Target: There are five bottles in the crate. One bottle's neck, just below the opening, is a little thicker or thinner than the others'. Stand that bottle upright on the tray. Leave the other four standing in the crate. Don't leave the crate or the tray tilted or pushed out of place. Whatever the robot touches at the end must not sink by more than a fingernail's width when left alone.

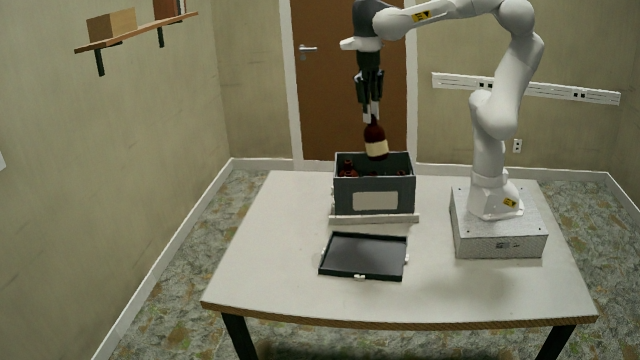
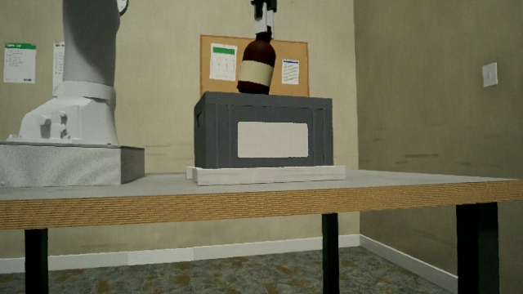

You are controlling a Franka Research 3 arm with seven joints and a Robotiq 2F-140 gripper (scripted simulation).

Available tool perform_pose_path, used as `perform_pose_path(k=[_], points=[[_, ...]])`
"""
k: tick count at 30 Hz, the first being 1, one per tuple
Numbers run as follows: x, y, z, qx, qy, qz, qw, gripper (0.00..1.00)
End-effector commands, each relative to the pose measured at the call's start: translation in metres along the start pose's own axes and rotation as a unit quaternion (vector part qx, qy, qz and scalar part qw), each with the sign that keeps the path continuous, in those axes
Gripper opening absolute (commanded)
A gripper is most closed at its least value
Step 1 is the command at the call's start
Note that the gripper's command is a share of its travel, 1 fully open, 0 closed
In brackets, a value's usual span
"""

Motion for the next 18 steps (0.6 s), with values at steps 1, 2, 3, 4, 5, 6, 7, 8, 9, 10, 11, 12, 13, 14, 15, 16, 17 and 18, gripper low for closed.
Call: perform_pose_path(k=[1,2,3,4,5,6,7,8,9,10,11,12,13,14,15,16,17,18], points=[[0.004,-0.004,0.001,-0.002,-0.001,-0.005,1.0,0.1],[0.005,-0.005,0.001,-0.002,-0.001,-0.005,1.0,0.1],[0.005,-0.006,0.001,-0.002,-0.001,-0.005,1.0,0.1],[0.006,-0.007,0.001,-0.002,-0.001,-0.005,1.0,0.1],[0.007,-0.007,0.001,-0.002,-0.001,-0.005,1.0,0.1],[0.008,-0.008,0.001,-0.002,-0.001,-0.005,1.0,0.1],[0.009,-0.009,0.001,-0.002,-0.001,-0.005,1.0,0.1],[0.01,-0.01,0.001,-0.002,-0.001,-0.005,1.0,0.1],[0.01,-0.011,0.001,-0.002,-0.001,-0.005,1.0,0.1],[0.011,-0.012,0.001,-0.002,-0.001,-0.005,1.0,0.1],[0.012,-0.013,0.001,-0.002,-0.001,-0.005,1.0,0.1],[0.013,-0.014,0.001,-0.002,-0.001,-0.005,1.0,0.1],[0.013,-0.014,0.001,-0.002,-0.001,-0.005,1.0,0.1],[0.013,-0.014,0.001,-0.002,-0.001,-0.005,1.0,0.1],[0.014,-0.016,0.001,-0.002,-0.001,-0.005,1.0,0.1],[0.015,-0.017,0.001,-0.002,-0.001,-0.005,1.0,0.1],[0.016,-0.018,0.001,-0.002,-0.001,-0.005,1.0,0.1],[0.017,-0.019,0.001,-0.002,-0.001,-0.005,1.0,0.1]])
Point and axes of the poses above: the point where the finger pads meet when closed, its own z axis back along the fingers, its own y axis across the jaws, x = y × z, the point moved 5 cm from there along z, back along the fingers, and after that the axes turned 4 degrees about -z, right-handed, at the moved point
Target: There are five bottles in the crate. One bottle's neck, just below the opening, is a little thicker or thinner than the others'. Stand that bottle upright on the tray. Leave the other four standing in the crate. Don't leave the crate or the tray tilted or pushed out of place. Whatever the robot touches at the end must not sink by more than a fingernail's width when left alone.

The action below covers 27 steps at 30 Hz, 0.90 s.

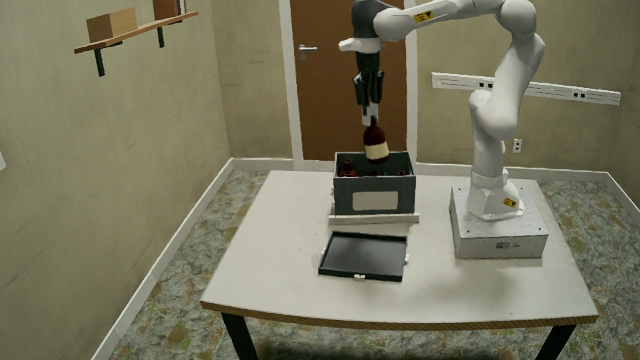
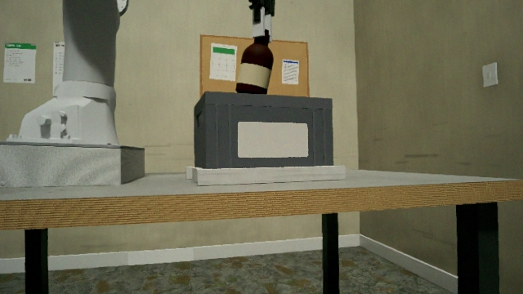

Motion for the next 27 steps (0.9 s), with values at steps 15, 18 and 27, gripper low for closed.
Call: perform_pose_path(k=[15,18,27], points=[[0.019,-0.021,0.001,-0.002,-0.001,-0.007,1.0,0.1],[0.023,-0.025,0.001,-0.002,-0.001,-0.007,1.0,0.1],[0.035,-0.039,0.001,-0.002,-0.001,-0.007,1.0,0.1]])
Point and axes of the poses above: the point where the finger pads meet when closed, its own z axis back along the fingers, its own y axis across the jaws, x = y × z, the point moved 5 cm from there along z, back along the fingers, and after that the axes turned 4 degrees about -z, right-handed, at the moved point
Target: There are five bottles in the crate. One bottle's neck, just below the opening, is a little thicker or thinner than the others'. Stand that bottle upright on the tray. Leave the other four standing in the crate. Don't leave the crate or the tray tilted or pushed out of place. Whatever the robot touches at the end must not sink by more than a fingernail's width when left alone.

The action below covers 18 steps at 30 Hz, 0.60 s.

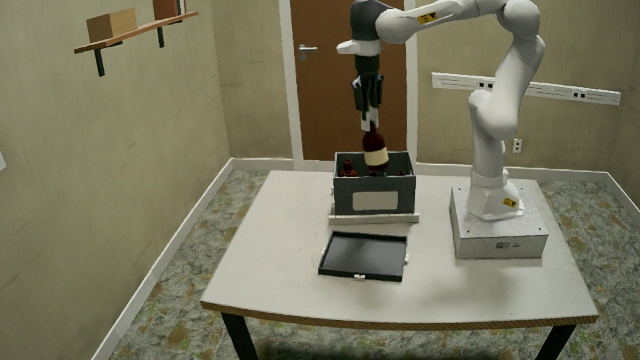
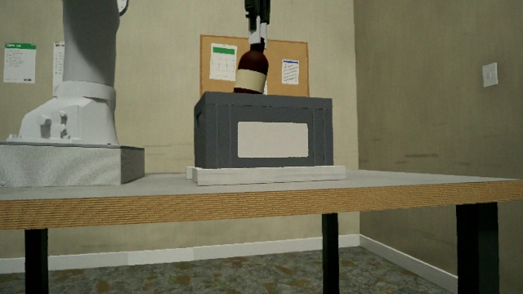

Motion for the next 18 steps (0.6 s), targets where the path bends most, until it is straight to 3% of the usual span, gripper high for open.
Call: perform_pose_path(k=[1,18], points=[[0.006,-0.007,0.001,-0.003,-0.001,-0.011,1.0,0.1],[0.029,-0.033,0.001,-0.003,-0.001,-0.011,1.0,0.1]])
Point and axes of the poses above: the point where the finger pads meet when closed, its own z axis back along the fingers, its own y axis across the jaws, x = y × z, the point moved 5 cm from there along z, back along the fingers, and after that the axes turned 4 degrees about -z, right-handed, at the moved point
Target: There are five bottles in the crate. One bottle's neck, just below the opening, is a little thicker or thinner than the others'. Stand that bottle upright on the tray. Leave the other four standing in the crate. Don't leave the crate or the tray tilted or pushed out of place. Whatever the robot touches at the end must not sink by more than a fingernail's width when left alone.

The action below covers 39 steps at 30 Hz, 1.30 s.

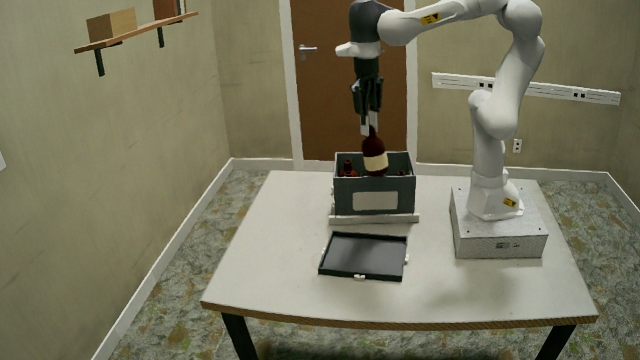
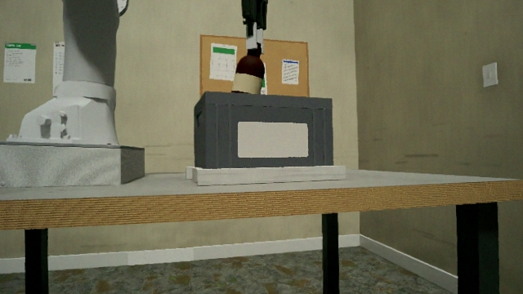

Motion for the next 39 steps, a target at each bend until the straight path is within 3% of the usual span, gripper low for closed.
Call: perform_pose_path(k=[1,39], points=[[0.005,-0.006,0.001,-0.003,0.0,-0.013,1.0,0.1],[0.058,-0.067,0.002,-0.003,0.0,-0.013,1.0,0.1]])
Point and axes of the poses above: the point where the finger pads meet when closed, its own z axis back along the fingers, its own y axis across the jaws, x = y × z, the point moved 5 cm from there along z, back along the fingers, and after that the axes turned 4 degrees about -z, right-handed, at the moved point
